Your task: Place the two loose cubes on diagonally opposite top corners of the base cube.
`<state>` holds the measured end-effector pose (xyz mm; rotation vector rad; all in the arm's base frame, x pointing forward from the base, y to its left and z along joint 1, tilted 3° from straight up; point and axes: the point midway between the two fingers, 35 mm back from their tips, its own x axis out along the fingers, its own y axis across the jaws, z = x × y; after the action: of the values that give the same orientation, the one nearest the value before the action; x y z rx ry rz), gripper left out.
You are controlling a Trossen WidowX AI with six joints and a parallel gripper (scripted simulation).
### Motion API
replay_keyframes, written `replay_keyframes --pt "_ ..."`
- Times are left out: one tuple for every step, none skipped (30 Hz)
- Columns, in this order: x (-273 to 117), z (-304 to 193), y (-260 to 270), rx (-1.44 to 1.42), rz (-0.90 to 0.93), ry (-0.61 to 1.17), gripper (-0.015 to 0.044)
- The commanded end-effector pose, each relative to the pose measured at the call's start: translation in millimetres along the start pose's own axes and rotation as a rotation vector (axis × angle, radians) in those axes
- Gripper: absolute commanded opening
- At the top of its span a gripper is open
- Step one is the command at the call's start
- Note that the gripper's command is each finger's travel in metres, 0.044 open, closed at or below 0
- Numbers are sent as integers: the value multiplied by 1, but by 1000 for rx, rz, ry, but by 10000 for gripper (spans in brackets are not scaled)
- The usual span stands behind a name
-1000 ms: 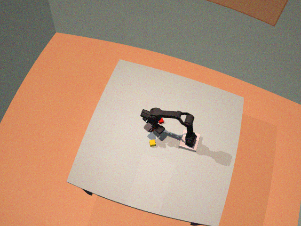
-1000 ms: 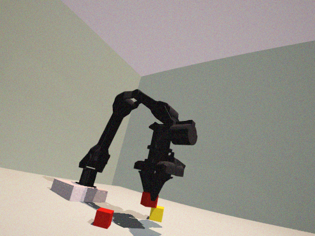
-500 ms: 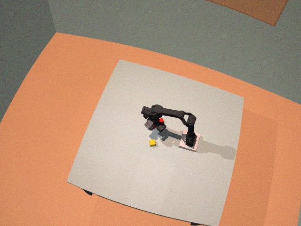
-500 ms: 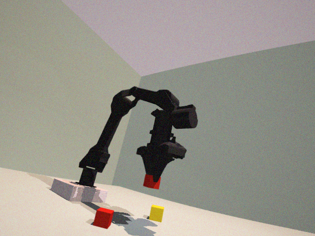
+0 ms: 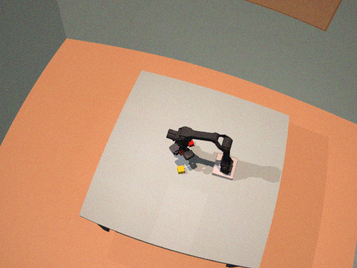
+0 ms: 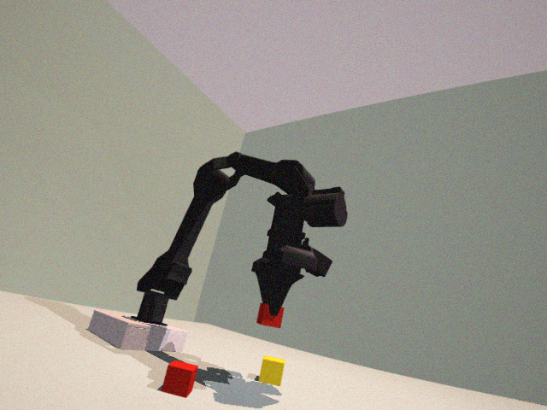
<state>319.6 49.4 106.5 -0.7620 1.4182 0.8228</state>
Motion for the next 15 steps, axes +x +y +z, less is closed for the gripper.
replay_keyframes --pt "5 7 7 130 1 3 105" --pt "6 9 8 159 1 3 105" --pt "6 11 10 187 1 3 105" --pt "7 12 11 215 1 3 105" --pt "8 14 13 243 1 3 105" --pt "9 15 14 272 1 3 105" --pt "10 17 16 300 1 3 105" --pt "10 18 17 328 1 3 105" --pt "11 20 18 357 1 3 105" --pt "12 21 20 386 1 3 105" --pt "13 22 21 414 2 3 105" --pt "14 24 23 443 2 2 105" --pt "14 25 24 471 2 2 105" --pt "15 27 26 500 2 2 105" --pt "16 28 27 529 2 2 105"
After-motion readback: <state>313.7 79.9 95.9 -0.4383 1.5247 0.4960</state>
